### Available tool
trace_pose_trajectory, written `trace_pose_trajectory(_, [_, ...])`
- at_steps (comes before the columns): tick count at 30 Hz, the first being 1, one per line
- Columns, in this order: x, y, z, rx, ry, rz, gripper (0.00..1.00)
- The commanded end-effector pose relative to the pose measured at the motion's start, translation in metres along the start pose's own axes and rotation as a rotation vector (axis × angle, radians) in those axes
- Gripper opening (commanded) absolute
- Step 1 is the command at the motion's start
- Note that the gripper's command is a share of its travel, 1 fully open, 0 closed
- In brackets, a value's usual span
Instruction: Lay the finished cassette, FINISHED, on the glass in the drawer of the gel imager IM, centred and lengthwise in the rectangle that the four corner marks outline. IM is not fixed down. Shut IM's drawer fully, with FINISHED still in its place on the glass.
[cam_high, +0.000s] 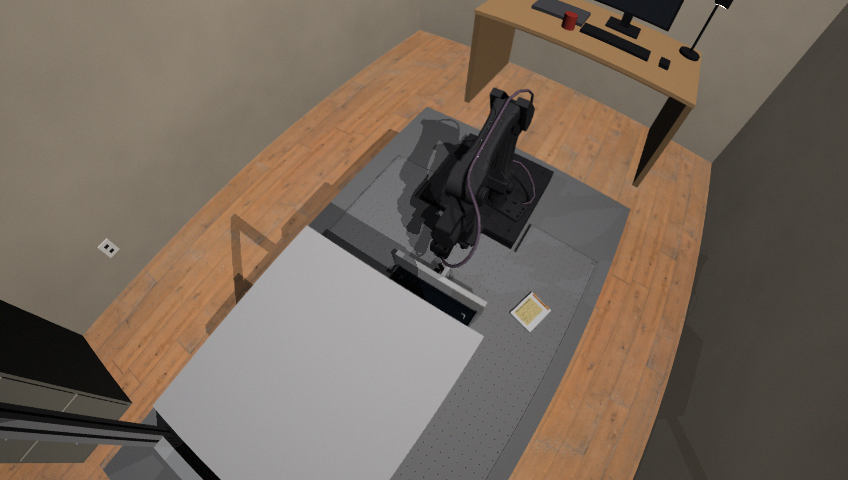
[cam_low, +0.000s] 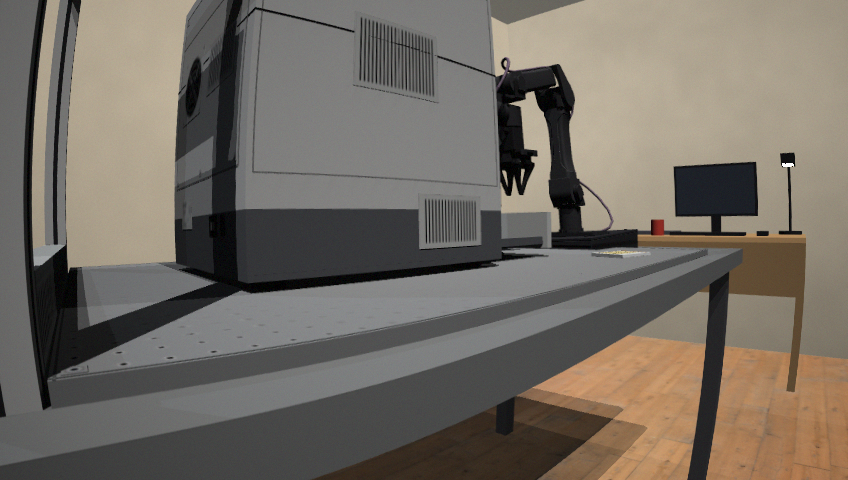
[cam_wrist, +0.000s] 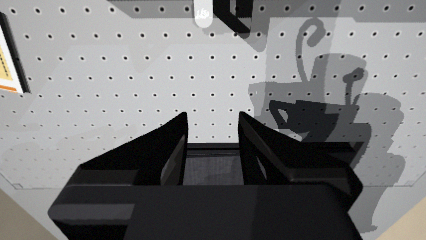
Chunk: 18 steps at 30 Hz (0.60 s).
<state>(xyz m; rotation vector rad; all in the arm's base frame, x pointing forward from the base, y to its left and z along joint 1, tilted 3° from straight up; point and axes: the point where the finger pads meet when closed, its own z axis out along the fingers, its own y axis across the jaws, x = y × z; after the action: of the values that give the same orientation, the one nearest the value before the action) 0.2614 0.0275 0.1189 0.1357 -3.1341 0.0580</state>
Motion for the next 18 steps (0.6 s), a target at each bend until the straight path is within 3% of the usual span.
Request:
trace_pose_trajectory(1, [-0.011,-0.002,0.019,0.002,-0.036,-0.001,0.35])
trace_pose_trajectory(5, [-0.012,-0.002,0.026,0.002,-0.043,-0.003,0.35])
trace_pose_trajectory(6, [-0.021,0.000,0.011,0.000,-0.102,-0.007,0.35])
trace_pose_trajectory(7, [-0.024,0.000,0.007,-0.001,-0.115,-0.007,0.35])
trace_pose_trajectory(18, [-0.024,0.000,0.011,0.000,-0.101,-0.006,0.35])
